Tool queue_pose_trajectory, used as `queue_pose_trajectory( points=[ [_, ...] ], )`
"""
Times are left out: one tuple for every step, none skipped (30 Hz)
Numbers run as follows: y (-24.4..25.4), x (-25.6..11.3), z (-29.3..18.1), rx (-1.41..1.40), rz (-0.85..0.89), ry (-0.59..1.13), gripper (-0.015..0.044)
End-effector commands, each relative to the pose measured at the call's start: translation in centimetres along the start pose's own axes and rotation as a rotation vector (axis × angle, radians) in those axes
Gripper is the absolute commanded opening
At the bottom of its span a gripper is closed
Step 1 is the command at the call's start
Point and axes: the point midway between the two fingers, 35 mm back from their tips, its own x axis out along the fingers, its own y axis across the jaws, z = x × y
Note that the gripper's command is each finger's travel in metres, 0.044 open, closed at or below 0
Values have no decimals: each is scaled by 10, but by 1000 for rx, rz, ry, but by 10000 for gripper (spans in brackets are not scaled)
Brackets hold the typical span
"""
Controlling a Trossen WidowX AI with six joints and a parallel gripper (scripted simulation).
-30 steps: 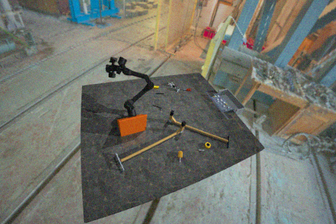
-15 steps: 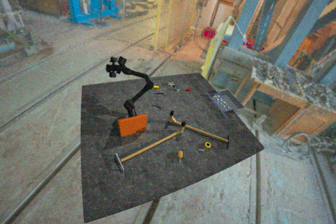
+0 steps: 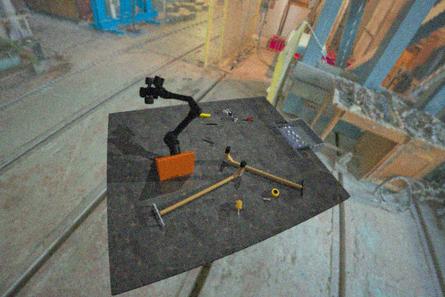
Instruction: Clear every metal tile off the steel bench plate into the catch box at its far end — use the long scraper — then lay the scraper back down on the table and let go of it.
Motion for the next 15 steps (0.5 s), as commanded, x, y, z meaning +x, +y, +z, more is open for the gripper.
queue_pose_trajectory(
  points=[
    [5, 6, -2, -7, 11, 22, 440],
    [6, 7, -2, -9, 13, 28, 440],
    [7, 8, -3, -10, 14, 34, 440],
    [8, 10, -4, -12, 15, 41, 440],
    [9, 11, -5, -13, 17, 47, 440],
    [10, 12, -6, -15, 18, 53, 440],
    [10, 13, -7, -16, 20, 59, 440],
    [11, 14, -9, -17, 21, 66, 440],
    [12, 15, -10, -19, 23, 72, 440],
    [13, 16, -11, -20, 25, 79, 440],
    [14, 17, -12, -21, 26, 85, 440],
    [15, 18, -13, -22, 28, 91, 440],
    [16, 19, -14, -23, 30, 98, 440],
    [17, 21, -16, -24, 31, 104, 440],
    [18, 22, -17, -25, 33, 111, 440]
  ],
)
